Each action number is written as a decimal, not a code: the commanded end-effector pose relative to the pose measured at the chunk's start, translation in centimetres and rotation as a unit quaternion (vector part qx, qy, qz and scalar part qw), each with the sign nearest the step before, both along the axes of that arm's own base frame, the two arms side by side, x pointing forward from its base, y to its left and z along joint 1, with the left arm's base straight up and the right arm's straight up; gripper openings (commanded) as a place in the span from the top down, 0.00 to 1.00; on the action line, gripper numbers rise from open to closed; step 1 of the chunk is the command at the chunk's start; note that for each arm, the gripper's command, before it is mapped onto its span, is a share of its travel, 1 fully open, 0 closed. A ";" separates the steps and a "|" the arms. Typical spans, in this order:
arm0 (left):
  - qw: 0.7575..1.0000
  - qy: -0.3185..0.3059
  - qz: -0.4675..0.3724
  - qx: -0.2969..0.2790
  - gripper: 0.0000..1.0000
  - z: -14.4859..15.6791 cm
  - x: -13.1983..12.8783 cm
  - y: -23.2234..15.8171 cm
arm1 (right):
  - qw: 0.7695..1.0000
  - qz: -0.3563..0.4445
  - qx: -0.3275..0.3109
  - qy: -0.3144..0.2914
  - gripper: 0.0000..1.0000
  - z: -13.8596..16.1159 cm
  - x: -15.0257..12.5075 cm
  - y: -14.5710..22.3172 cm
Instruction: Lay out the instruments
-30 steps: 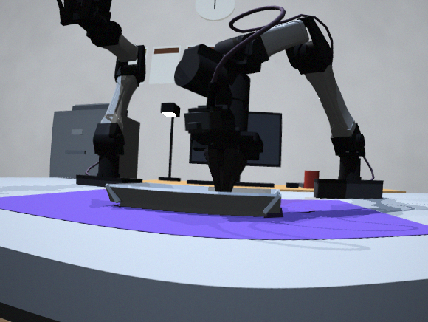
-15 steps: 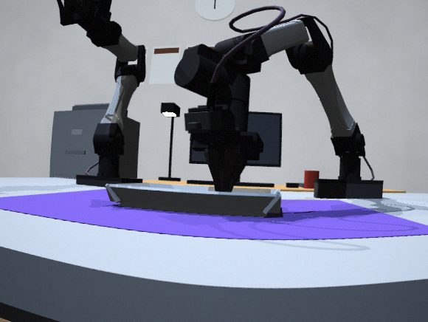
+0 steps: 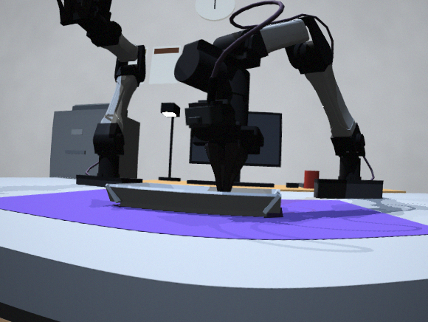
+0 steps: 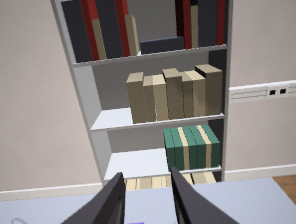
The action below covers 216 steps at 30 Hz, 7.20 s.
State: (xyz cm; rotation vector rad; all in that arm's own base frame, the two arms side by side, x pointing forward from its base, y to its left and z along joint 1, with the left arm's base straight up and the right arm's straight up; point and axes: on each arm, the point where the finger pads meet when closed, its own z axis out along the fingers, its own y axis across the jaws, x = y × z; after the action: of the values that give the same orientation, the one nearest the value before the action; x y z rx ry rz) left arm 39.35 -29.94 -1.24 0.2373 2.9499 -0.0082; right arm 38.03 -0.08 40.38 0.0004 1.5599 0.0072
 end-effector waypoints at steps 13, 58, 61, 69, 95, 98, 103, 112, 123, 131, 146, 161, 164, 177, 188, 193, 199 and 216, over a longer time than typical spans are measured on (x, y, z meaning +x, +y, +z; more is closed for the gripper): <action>1.000 -0.002 0.005 -0.012 0.94 3.5 -0.4 -0.1 | 0.999 0.007 0.004 -0.043 0.67 2.2 -0.4 0.2; 1.000 -0.011 0.005 -0.019 0.94 3.6 -0.1 -0.4 | 0.999 0.007 0.004 -0.043 0.67 2.2 -0.4 0.2; 1.000 -0.012 0.005 -0.020 0.94 3.6 -0.1 -0.4 | 0.999 0.007 0.004 -0.043 0.67 2.2 -0.4 0.2; 1.000 -0.012 0.004 -0.020 0.94 3.7 -0.1 -0.4 | 0.999 0.007 0.004 -0.043 0.67 2.2 -0.4 0.2; 1.000 -0.001 0.004 -0.011 0.94 3.1 -0.6 -0.2 | 0.999 0.007 0.004 -0.043 0.67 2.2 -0.4 0.2; 1.000 -0.001 0.004 -0.011 0.94 3.1 -0.6 -0.2 | 0.999 0.007 0.004 -0.043 0.67 2.2 -0.4 0.2; 1.000 -0.001 0.004 -0.011 0.94 3.1 -0.6 -0.2 | 0.999 0.007 0.004 -0.043 0.67 2.2 -0.4 0.2; 0.999 -0.026 0.036 -0.014 0.94 5.9 -3.1 -0.5 | 0.999 0.007 0.004 -0.043 0.67 2.2 -0.4 0.2; 0.998 -0.014 0.053 -0.002 0.94 6.7 -7.3 -0.3 | 0.999 0.007 0.004 -0.043 0.67 2.2 -0.4 0.2; 0.998 -0.012 0.068 0.000 0.94 7.2 -10.4 -0.2 | 0.999 0.007 0.004 -0.043 0.67 2.2 -0.4 0.2; 0.995 -0.033 0.092 -0.032 0.94 4.9 -14.4 -1.0 | 0.999 0.007 0.004 -0.043 0.67 2.2 -0.4 0.2; 0.994 -0.031 0.103 -0.027 0.94 2.4 -17.9 0.4 | 0.999 0.007 0.004 -0.043 0.67 2.2 -0.4 0.2; 0.996 -0.009 0.092 0.016 0.94 -0.1 -18.5 1.5 | 0.999 0.007 0.004 -0.043 0.67 2.2 -0.4 0.2; 0.995 -0.005 0.098 0.012 0.94 -1.0 -18.5 1.6 | 0.999 0.007 0.004 -0.043 0.67 2.2 -0.4 0.2; 0.995 0.002 0.102 0.009 0.94 -2.0 -18.6 1.6 | 0.999 0.007 0.004 -0.043 0.67 2.2 -0.4 0.2; 0.995 0.006 0.103 0.007 0.94 -2.5 -18.7 1.5 | 0.999 0.007 0.004 -0.043 0.67 2.2 -0.4 0.2; 0.995 0.007 0.101 0.004 0.94 -2.4 -18.7 1.1 | 0.999 0.007 0.004 -0.043 0.67 2.2 -0.4 0.2; 0.995 0.007 0.099 0.002 0.89 -2.4 -18.7 1.0 | 0.999 0.007 0.004 -0.043 0.67 2.2 -0.4 0.2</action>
State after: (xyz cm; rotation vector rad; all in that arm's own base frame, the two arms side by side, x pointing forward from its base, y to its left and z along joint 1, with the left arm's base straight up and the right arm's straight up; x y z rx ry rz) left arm 20.55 -28.42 -2.87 -0.0322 2.9619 0.0470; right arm 38.03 -0.08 40.38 0.0004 1.5598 0.0072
